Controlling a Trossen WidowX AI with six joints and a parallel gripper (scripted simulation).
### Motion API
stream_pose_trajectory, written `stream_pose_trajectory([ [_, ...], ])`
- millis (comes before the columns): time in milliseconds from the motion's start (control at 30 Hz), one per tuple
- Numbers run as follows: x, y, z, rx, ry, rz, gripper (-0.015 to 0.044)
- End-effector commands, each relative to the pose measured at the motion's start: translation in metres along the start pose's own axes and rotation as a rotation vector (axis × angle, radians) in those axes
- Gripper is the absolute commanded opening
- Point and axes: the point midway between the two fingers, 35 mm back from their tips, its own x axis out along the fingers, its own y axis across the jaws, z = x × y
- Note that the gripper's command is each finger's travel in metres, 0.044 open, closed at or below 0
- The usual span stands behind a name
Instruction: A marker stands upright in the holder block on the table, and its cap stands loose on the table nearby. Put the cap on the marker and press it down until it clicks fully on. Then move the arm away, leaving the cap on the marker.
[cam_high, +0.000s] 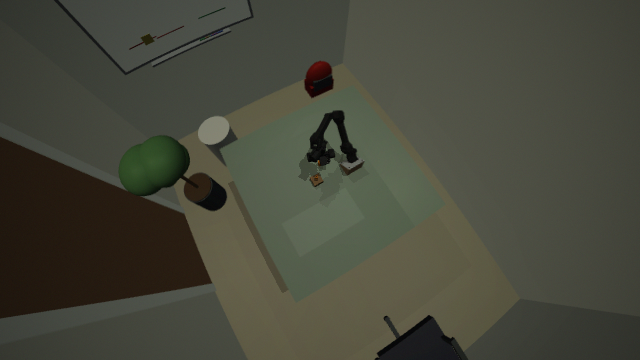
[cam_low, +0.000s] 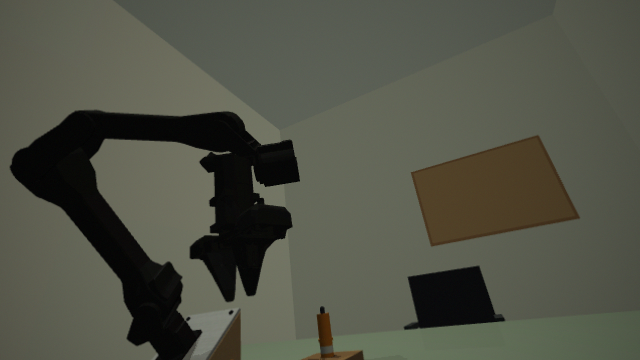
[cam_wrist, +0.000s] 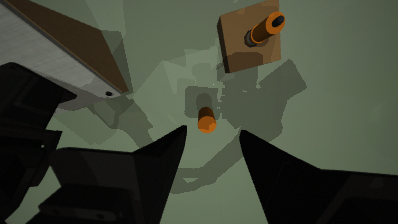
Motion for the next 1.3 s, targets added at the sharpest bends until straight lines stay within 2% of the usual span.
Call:
stream_pose_trajectory([
  [0, 0.001, 0.000, -0.018, -0.066, 0.037, 0.027, 0.0250],
  [200, 0.003, 0.000, -0.021, -0.066, 0.037, 0.027, 0.0250],
  [333, 0.034, 0.000, -0.023, -0.065, 0.038, 0.026, 0.0250],
  [567, 0.050, 0.001, -0.025, -0.065, 0.039, 0.026, 0.0250],
  [1267, 0.079, 0.001, -0.026, -0.066, 0.037, 0.027, 0.0250],
])
